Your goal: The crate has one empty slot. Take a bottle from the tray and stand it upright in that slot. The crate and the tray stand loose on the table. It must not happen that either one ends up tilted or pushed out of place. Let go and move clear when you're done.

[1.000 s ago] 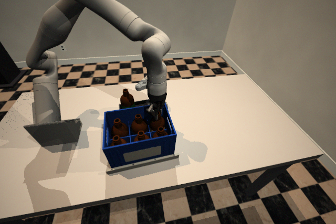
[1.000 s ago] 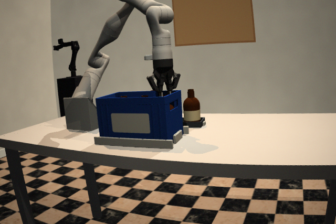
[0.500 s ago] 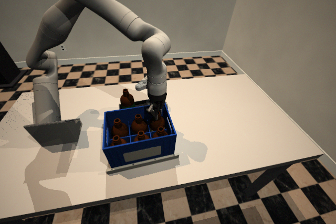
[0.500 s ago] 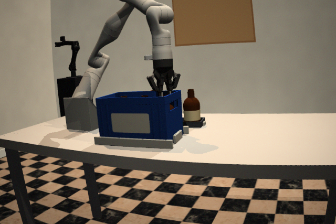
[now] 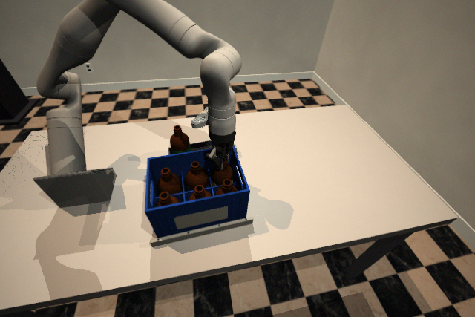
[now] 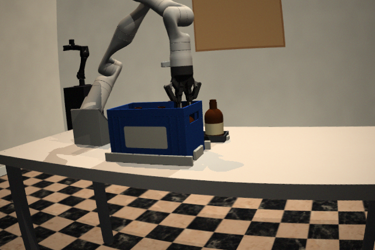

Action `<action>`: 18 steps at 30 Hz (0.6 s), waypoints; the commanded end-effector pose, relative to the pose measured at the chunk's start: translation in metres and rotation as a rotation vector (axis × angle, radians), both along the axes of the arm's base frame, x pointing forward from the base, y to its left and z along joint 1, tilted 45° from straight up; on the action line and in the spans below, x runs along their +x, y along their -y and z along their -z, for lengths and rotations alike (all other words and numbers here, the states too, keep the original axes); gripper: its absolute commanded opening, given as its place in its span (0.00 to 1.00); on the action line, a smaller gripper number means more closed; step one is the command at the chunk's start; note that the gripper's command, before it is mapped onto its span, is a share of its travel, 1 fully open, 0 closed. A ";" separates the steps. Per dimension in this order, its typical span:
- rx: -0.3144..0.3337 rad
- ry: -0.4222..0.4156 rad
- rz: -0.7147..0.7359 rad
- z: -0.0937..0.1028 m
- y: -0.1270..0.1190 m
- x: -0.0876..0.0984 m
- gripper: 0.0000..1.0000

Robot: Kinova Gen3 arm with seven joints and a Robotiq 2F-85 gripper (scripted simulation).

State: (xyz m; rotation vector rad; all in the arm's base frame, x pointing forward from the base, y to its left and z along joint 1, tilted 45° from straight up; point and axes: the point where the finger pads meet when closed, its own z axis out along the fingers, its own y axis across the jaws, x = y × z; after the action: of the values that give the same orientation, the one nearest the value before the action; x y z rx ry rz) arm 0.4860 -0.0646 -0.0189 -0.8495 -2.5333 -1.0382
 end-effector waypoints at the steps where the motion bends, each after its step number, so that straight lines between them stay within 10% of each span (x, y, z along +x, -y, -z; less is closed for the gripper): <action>1: -0.001 0.001 0.002 -0.001 0.001 0.000 0.00; 3: -0.001 0.001 0.002 -0.001 0.001 0.000 0.00; 4: -0.001 0.001 0.002 -0.001 0.001 0.000 0.64; 18: -0.001 0.001 0.002 -0.001 0.001 0.000 0.64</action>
State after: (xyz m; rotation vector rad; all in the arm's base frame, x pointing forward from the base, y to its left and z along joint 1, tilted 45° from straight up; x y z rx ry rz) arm 0.4861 -0.0647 -0.0188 -0.8497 -2.5336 -1.0381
